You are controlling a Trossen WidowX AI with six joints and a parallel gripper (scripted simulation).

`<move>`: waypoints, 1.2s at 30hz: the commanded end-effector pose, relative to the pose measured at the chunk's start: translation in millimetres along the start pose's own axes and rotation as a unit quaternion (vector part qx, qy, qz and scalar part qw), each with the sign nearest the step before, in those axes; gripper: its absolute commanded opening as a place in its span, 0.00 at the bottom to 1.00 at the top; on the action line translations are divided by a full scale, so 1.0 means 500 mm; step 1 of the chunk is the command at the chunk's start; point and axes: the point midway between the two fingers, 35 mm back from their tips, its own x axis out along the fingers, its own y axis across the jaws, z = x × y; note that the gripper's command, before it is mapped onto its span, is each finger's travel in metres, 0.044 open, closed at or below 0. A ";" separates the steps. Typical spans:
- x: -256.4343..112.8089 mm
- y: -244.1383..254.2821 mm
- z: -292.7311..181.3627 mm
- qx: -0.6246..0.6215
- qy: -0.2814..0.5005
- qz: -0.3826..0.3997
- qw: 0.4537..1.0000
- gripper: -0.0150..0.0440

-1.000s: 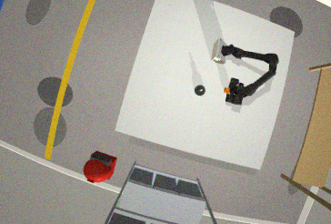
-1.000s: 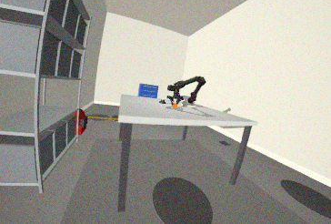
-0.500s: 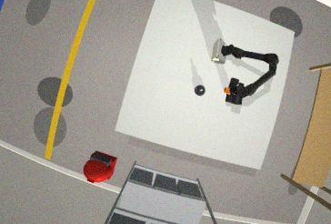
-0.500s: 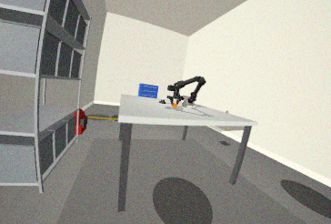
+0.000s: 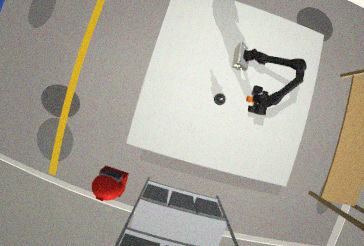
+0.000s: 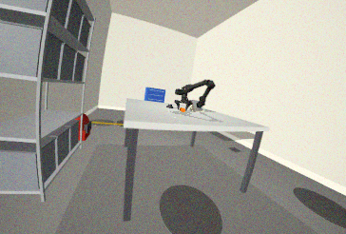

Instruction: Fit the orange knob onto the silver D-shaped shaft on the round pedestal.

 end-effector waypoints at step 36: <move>-0.096 0.003 0.031 0.003 0.172 -0.002 0.985 1.00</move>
